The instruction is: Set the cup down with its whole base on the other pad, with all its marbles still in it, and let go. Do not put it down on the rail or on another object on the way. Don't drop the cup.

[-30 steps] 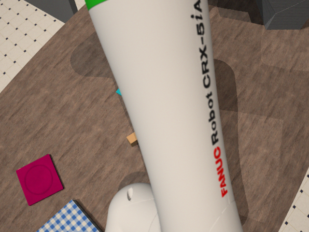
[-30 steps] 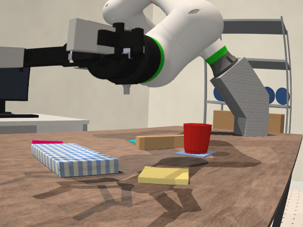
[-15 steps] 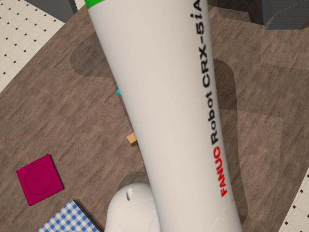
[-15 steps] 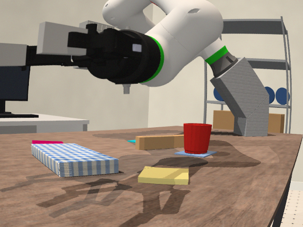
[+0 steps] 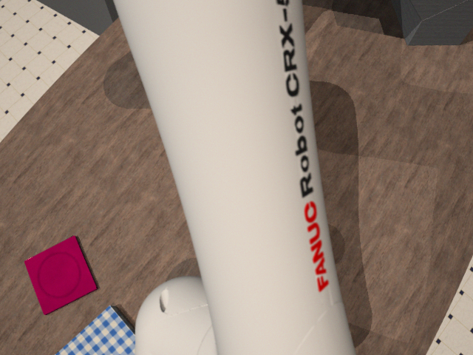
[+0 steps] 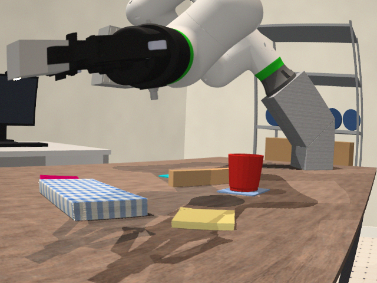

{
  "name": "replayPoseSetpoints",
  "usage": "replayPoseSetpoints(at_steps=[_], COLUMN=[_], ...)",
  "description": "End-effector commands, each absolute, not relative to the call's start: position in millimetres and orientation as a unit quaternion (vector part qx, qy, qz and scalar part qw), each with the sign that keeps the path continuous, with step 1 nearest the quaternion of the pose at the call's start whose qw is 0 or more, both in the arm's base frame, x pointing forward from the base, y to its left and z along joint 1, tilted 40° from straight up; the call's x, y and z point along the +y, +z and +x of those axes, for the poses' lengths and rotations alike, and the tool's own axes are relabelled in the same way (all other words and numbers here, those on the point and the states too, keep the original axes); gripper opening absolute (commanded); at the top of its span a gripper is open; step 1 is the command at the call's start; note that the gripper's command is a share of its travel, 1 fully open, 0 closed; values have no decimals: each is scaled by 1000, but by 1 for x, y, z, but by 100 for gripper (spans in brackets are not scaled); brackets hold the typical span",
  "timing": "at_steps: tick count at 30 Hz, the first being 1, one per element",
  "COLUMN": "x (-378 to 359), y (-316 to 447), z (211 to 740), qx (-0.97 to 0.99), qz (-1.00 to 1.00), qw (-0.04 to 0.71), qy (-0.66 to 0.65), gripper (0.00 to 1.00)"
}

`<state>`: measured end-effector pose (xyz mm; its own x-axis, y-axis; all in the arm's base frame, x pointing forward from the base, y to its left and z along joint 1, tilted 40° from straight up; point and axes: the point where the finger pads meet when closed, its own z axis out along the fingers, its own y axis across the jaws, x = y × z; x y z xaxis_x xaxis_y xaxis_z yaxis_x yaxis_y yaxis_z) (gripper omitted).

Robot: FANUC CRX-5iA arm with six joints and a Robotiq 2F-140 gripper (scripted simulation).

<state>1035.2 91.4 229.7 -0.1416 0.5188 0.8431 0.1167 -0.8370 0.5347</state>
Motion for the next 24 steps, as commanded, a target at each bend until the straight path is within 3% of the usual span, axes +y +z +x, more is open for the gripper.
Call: replayPoseSetpoints(at_steps=[1, 12, 24], x=[100, 106, 106], y=[222, 212, 197], z=[1031, 1013, 949], qx=[249, 244, 218], qz=[689, 745, 841], qw=[101, 60, -2], qy=[673, 618, 496], gripper=[0, 0, 0])
